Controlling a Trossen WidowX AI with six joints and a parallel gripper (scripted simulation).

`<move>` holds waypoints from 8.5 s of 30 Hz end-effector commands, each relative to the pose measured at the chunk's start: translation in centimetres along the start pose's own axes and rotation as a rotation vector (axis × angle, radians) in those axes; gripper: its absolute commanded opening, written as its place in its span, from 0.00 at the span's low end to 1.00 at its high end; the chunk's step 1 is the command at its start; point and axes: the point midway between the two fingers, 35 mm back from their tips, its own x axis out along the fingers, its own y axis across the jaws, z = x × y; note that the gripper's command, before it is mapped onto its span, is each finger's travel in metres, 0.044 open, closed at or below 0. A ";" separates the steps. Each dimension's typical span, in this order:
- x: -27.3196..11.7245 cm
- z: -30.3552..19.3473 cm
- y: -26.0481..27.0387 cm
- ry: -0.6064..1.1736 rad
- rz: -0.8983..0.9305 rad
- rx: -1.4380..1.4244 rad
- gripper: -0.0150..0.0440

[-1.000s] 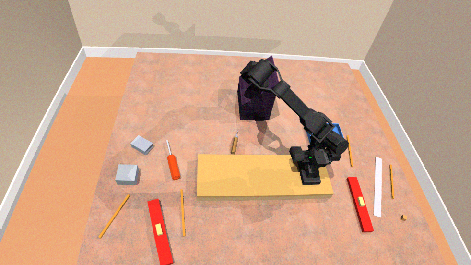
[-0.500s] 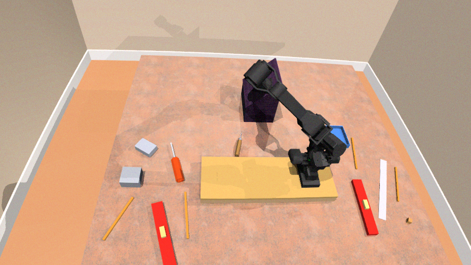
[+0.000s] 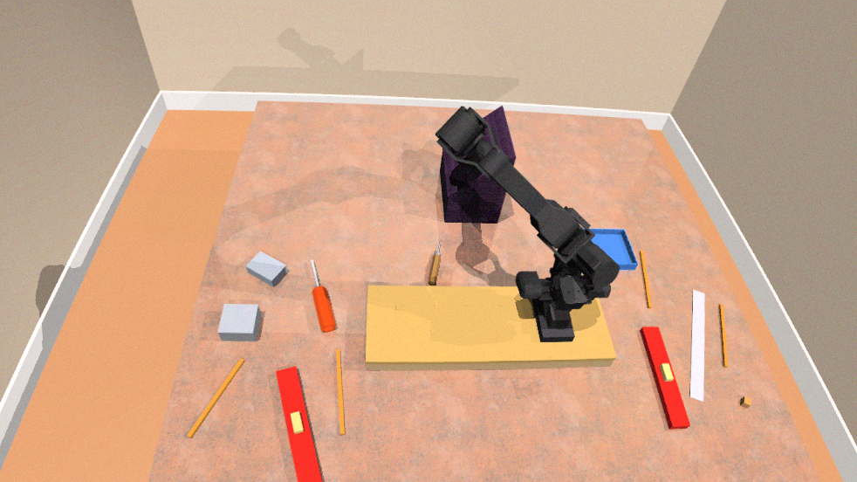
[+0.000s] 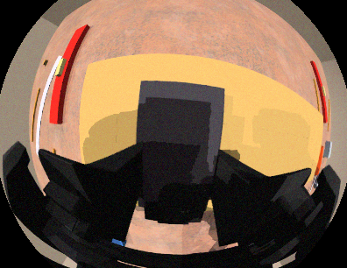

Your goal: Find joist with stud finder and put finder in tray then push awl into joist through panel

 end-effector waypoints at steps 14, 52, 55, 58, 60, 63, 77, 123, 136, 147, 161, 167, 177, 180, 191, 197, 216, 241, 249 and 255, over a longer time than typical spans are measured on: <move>0.1 -0.1 -2.5 0.001 -0.008 -0.002 0.25; 0.1 -0.1 -7.6 0.002 -0.011 -0.004 0.25; 0.1 -0.1 -8.1 0.002 -0.011 -0.004 0.25; 0.1 -0.1 -8.5 0.002 -0.011 -0.004 0.25; 0.1 -0.1 -8.7 0.002 -0.011 -0.004 0.25; 0.1 -0.1 -9.1 0.002 -0.012 -0.004 0.25; 0.1 0.0 -11.1 0.003 -0.012 -0.005 0.25; 0.1 0.0 -17.3 0.003 -0.015 -0.006 0.25; 0.0 0.0 -19.1 0.003 -0.016 -0.006 0.25; 0.0 0.0 -20.6 0.003 -0.017 -0.007 0.25; 0.0 0.1 -22.5 0.003 -0.018 -0.007 0.25; 0.0 0.1 -23.4 0.003 -0.018 -0.007 0.25; -0.1 0.1 -24.7 0.003 -0.019 -0.007 0.25; -0.1 0.1 -25.1 0.003 -0.019 -0.007 0.25; -0.1 0.1 -26.6 0.003 -0.020 -0.007 0.25; -0.1 0.1 -27.5 0.003 -0.020 -0.007 0.25; -0.2 0.2 -30.1 0.002 -0.021 -0.007 0.25; -0.3 0.2 -33.5 0.002 -0.023 -0.007 0.25; -0.4 0.3 -33.3 -0.002 -0.016 -0.012 0.25; -0.5 0.3 -33.3 -0.002 -0.015 -0.011 0.25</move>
